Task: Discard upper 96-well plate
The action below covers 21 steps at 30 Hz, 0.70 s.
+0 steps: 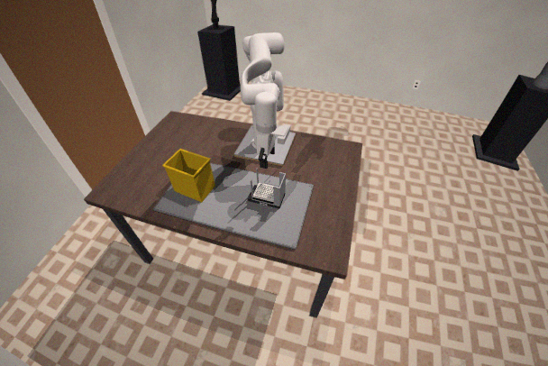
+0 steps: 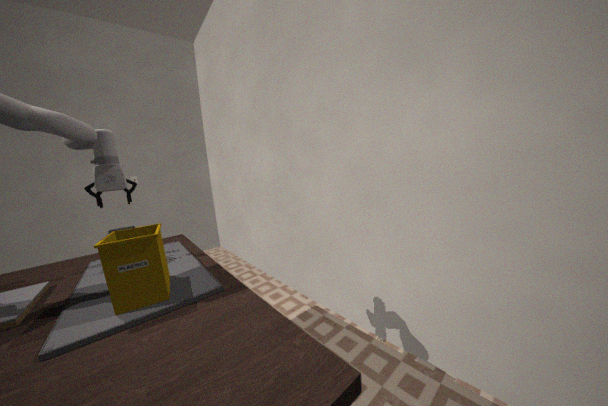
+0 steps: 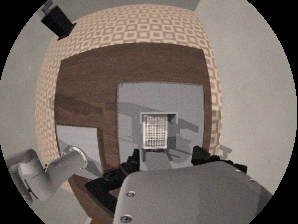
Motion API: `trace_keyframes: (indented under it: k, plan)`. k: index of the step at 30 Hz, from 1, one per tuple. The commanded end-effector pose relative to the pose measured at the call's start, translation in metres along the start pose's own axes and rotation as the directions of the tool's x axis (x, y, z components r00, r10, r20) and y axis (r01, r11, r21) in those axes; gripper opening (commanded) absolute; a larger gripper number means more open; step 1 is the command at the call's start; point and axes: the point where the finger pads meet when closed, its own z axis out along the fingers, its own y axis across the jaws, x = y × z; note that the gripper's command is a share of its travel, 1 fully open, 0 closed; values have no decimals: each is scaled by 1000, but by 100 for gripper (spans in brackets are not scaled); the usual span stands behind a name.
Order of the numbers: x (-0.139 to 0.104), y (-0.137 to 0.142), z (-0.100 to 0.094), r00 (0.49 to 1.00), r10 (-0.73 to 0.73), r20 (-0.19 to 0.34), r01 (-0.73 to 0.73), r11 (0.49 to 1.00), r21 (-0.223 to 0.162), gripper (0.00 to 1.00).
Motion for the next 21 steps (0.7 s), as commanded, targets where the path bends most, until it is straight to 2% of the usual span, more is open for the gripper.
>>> trace_keyframes:
  k: [1,21]
  plan:
    - [0,1,2,1000,0,-2,0,1000,-4,100]
    - [0,1,32,1000,0,-2,0,1000,-3,100]
